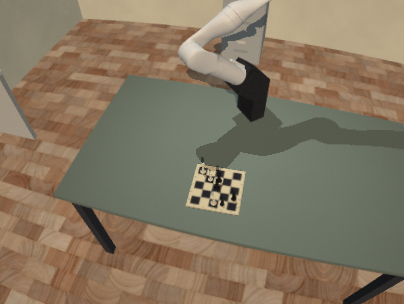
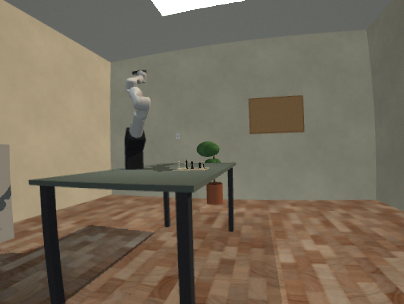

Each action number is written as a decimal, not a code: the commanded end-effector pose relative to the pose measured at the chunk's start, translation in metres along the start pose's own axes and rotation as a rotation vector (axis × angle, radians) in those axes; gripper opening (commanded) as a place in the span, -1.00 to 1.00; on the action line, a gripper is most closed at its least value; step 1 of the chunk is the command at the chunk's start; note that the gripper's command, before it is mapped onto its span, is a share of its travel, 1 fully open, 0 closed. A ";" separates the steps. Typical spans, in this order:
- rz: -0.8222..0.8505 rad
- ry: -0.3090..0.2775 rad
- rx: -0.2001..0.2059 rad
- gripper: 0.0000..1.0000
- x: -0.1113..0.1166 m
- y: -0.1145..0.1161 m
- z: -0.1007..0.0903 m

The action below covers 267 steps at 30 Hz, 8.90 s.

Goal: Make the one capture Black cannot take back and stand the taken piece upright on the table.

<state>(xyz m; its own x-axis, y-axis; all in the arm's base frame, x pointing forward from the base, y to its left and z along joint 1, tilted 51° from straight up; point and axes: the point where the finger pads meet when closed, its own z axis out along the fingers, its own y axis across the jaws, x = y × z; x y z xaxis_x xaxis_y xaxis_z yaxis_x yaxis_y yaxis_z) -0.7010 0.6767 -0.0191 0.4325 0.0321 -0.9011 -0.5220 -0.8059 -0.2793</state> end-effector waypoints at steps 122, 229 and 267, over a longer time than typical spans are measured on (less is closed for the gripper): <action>0.587 0.765 0.389 1.00 0.331 -0.566 -0.466; 0.993 1.101 0.712 1.00 0.431 -0.602 -0.791; 1.149 1.207 0.847 1.00 0.448 -0.587 -0.907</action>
<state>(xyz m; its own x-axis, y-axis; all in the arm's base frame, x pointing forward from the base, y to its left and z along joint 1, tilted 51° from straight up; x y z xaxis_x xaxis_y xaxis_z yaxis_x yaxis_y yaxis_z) 0.4625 0.6294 0.0396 -0.3237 -0.9332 -0.1561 -0.9160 0.3504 -0.1956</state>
